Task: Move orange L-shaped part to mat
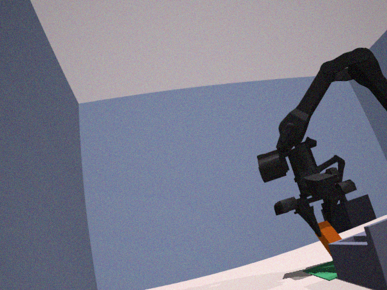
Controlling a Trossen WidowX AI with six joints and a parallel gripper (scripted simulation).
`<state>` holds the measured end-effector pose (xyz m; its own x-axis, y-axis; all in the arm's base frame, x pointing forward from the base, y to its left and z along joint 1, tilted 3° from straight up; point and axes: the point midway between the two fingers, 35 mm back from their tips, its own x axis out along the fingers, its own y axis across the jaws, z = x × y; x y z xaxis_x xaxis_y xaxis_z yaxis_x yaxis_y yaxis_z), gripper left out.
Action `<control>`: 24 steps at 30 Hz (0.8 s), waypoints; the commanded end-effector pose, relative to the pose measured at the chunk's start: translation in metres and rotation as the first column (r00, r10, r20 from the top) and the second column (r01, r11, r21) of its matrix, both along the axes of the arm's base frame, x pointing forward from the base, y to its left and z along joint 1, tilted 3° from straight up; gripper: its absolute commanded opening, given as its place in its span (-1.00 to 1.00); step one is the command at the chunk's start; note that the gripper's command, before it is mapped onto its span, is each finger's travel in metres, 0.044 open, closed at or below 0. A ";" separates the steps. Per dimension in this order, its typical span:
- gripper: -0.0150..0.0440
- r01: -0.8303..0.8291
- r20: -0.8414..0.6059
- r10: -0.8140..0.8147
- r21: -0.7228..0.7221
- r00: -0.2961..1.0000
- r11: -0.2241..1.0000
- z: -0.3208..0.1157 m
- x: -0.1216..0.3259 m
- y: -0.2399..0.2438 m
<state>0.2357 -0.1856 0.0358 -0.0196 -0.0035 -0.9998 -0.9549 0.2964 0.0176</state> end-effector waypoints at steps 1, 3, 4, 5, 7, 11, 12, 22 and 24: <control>-0.49 0.000 0.000 0.000 0.000 1.000 1.000 0.000 0.000 0.000; -0.31 0.000 0.000 0.000 0.000 1.000 1.000 0.000 0.000 0.000; -0.22 0.000 0.000 0.000 0.000 1.000 1.000 0.000 0.000 0.000; -0.14 0.000 0.000 0.000 0.000 1.000 1.000 0.000 0.000 0.000; 0.04 0.000 0.000 0.000 0.000 1.000 1.000 0.000 0.000 0.000; 0.40 0.000 0.000 0.000 0.000 1.000 1.000 0.002 0.000 0.000; 0.49 0.000 0.000 0.000 0.000 1.000 1.000 0.007 0.001 -0.001; 0.86 -0.003 -0.001 0.003 -0.005 1.000 1.000 0.089 0.002 0.000; 0.86 -0.003 -0.001 0.003 -0.005 1.000 1.000 0.089 0.002 0.000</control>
